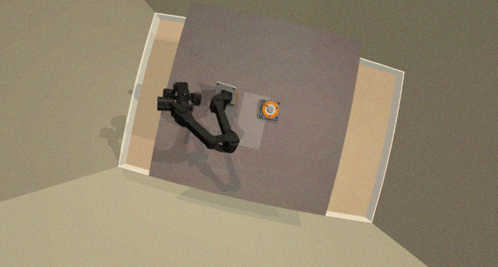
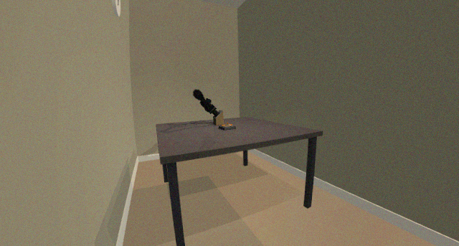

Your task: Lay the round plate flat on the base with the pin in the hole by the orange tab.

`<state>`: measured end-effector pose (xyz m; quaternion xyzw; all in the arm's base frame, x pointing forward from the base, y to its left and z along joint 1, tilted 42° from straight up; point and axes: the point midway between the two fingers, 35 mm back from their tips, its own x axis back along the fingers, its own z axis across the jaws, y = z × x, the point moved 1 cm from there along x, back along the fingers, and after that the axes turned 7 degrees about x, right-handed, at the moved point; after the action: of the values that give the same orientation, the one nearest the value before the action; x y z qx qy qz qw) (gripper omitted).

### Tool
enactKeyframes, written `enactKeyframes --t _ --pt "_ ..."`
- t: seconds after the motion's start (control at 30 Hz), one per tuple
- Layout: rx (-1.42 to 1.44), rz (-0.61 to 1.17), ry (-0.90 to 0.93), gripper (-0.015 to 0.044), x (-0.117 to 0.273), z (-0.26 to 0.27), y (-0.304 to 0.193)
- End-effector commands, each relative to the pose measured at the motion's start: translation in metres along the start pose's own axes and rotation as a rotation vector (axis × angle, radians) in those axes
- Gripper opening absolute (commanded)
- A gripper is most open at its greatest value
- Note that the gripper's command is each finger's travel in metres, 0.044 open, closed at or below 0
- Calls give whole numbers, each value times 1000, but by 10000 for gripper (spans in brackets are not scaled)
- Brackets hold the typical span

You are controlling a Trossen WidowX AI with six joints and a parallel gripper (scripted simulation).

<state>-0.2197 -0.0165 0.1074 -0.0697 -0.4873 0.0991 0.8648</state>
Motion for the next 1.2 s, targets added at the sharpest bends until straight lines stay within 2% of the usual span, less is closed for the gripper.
enactKeyframes --t 0.0,0.23,0.47,0.6,0.77,1.17 --pt "-4 -7 -2 374 0 0 2" --pt "-179 -259 -90 190 11 -15 88" --pt "-330 -410 -192 6 31 -51 145" --pt "-402 -466 -248 0 43 -70 168" --pt "-559 -547 -374 0 70 -120 205" --pt "-865 -567 -558 0 118 -220 223"
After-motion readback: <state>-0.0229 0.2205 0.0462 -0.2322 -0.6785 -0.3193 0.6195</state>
